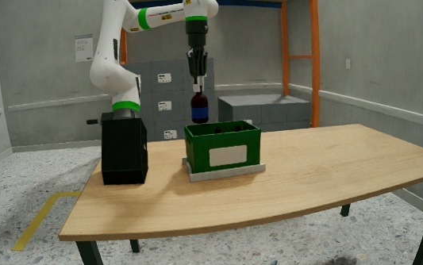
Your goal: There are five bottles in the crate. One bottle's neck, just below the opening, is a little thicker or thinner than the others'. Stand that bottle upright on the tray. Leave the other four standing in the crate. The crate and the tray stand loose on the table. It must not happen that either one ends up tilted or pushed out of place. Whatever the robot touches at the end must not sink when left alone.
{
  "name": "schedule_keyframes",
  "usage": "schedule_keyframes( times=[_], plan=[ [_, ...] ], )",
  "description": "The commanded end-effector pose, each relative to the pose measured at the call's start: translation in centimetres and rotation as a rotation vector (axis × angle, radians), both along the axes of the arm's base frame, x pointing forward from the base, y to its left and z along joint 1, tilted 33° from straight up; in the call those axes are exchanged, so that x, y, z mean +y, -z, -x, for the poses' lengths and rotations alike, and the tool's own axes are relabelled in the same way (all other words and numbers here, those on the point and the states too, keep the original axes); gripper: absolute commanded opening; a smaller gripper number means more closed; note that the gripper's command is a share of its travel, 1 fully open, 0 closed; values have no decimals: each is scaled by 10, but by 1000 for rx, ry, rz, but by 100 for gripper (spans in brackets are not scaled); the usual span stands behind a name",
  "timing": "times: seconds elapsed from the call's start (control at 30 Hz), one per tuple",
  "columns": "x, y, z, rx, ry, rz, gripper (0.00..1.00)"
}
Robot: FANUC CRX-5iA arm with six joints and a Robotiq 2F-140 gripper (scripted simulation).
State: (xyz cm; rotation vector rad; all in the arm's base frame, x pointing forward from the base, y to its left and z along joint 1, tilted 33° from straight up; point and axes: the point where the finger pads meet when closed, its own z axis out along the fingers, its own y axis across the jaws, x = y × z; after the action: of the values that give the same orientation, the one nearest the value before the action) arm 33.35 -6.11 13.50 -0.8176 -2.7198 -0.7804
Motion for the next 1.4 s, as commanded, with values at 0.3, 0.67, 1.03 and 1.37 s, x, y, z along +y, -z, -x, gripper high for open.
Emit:
schedule_keyframes(
  times=[0.3,0.67,1.03,1.37],
  plan=[
    [17,-11,-6,-1,0,1,10],
    [35,-22,-13,-1,0,1,10],
    [52,-33,-19,-1,0,1,10],
    [72,-45,-26,-1,0,1,10]
  ],
)
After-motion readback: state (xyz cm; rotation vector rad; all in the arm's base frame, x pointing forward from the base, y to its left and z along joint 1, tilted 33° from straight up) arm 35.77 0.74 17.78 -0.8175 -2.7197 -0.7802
